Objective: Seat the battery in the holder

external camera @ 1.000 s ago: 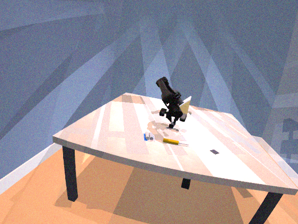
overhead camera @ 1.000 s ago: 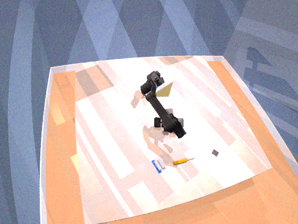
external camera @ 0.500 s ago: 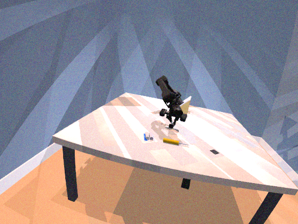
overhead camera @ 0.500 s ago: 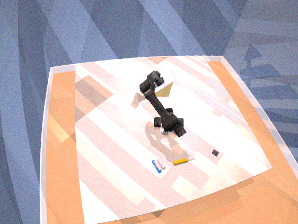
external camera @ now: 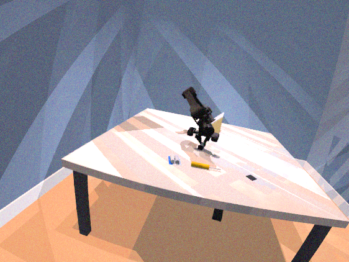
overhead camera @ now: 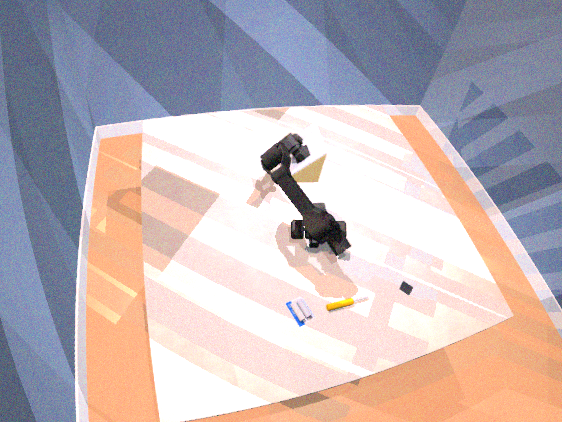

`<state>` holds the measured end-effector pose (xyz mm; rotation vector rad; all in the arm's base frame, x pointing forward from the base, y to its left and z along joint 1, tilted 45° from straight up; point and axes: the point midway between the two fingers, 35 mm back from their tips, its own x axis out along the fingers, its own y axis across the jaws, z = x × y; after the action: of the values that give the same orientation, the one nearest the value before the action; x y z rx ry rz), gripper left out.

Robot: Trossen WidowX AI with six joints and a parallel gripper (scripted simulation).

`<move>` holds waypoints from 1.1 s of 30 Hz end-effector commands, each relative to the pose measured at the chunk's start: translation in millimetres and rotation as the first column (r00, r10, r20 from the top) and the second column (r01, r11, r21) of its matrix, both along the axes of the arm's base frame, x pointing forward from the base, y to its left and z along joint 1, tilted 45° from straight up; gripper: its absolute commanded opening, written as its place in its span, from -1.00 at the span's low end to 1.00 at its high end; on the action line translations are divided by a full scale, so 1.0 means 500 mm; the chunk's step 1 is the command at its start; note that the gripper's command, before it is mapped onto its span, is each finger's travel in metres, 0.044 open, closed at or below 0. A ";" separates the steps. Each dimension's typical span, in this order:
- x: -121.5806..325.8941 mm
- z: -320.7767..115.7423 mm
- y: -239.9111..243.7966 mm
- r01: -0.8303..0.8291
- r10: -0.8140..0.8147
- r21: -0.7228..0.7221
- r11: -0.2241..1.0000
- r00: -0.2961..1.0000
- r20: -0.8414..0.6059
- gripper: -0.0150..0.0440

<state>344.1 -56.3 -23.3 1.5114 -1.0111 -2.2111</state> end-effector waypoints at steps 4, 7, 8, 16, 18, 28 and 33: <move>0.007 -0.005 -0.002 -0.030 0.031 -0.003 1.000 0.999 0.036 -0.29; 0.007 -0.006 -0.002 -0.040 0.040 -0.005 0.999 0.998 0.045 -0.29; 0.007 -0.006 -0.002 -0.043 0.043 -0.005 0.999 0.998 0.048 -0.29; 0.005 -0.008 -0.003 -0.067 0.067 -0.009 0.998 0.995 0.072 -0.29; 0.004 -0.009 -0.003 -0.072 0.073 -0.010 0.997 0.994 0.077 -0.29; 0.002 -0.010 -0.004 -0.101 0.102 -0.016 0.995 0.989 0.106 -0.29; 0.000 -0.011 -0.005 -0.115 0.117 -0.019 0.993 0.986 0.120 -0.29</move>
<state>339.7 -57.9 -27.8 1.6403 -0.9480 -2.0830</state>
